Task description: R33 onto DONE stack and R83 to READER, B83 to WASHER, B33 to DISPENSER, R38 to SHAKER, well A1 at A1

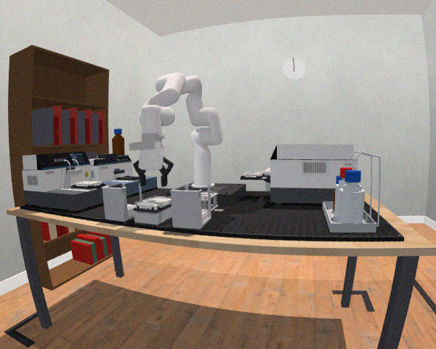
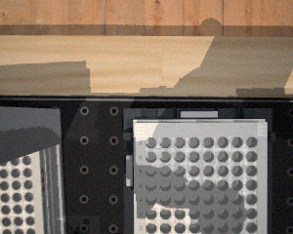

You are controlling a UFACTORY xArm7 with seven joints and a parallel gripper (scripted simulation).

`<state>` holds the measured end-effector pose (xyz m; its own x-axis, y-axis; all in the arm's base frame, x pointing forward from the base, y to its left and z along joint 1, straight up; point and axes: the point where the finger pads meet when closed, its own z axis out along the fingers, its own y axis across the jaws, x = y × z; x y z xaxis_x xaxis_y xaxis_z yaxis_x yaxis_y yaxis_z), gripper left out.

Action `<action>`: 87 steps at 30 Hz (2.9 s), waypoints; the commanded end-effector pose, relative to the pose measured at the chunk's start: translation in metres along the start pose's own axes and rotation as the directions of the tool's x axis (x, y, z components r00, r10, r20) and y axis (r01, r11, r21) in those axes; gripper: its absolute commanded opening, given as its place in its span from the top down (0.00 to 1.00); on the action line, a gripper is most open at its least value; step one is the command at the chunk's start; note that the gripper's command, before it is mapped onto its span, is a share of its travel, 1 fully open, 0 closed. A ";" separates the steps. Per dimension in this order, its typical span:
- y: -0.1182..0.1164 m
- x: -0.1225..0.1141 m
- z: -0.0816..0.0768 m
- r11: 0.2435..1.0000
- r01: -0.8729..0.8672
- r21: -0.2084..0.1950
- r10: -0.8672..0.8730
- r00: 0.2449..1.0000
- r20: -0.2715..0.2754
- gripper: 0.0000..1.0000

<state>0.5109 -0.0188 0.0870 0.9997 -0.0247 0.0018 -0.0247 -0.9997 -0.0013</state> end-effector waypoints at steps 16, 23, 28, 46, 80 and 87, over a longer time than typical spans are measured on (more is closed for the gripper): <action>0.000 0.001 -0.024 1.000 0.000 0.000 0.000 1.000 -0.005 0.00; 0.000 0.001 -0.034 1.000 0.000 0.000 0.000 1.000 -0.005 0.00; 0.000 0.001 -0.040 1.000 0.000 0.000 0.000 1.000 -0.005 0.00; 0.000 0.001 -0.062 1.000 0.000 0.000 0.000 1.000 -0.005 0.00; 0.009 -0.002 -0.086 0.993 0.120 -0.001 -0.120 0.993 -0.005 0.00; 0.025 -0.008 -0.086 0.985 0.174 -0.001 -0.174 0.985 -0.005 0.00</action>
<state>0.5054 -0.0329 0.1710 0.9927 0.1209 0.0001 0.1209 -0.9927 0.0032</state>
